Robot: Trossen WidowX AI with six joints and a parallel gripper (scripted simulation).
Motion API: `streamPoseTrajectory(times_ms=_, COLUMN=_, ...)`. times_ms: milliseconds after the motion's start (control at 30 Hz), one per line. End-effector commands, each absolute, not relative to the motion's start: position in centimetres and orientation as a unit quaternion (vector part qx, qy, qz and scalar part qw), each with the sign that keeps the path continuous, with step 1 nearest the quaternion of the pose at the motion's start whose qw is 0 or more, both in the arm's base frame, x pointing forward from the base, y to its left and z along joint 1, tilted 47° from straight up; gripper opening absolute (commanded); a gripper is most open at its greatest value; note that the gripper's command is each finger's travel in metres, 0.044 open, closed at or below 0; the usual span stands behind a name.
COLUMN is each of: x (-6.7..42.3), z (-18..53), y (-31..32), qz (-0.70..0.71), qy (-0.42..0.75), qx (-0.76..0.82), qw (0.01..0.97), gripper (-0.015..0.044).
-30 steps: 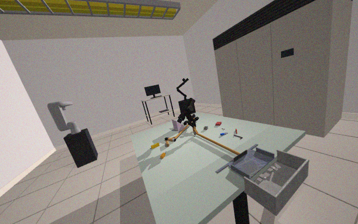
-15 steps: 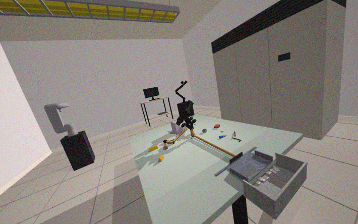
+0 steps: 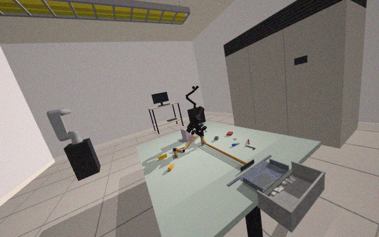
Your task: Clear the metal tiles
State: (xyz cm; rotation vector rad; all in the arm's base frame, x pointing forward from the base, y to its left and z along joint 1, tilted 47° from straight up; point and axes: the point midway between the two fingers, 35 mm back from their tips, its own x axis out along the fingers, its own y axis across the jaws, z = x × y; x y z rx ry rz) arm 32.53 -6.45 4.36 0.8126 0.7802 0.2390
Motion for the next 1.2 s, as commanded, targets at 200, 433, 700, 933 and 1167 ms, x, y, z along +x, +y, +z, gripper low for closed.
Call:
streamPoseTrajectory(times_ms=200, x=31.39, z=4.38, y=-6.20, qz=0.113, qy=0.364, qx=0.383, qw=0.841, gripper=0.0000)
streamPoseTrajectory(times_ms=433, x=31.46, z=4.27, y=-6.13, qz=0.113, qy=0.367, qx=0.384, qw=0.840, gripper=0.0000)
streamPoseTrajectory(times_ms=700, x=31.45, z=4.25, y=-6.10, qz=0.113, qy=0.368, qx=0.384, qw=0.839, gripper=0.0000)
streamPoseTrajectory(times_ms=933, x=31.45, z=4.25, y=-6.10, qz=0.113, qy=0.368, qx=0.384, qw=0.839, gripper=0.0000)
streamPoseTrajectory(times_ms=1167, x=31.45, z=4.24, y=-6.06, qz=0.113, qy=0.368, qx=0.384, qw=0.839, gripper=0.0000)
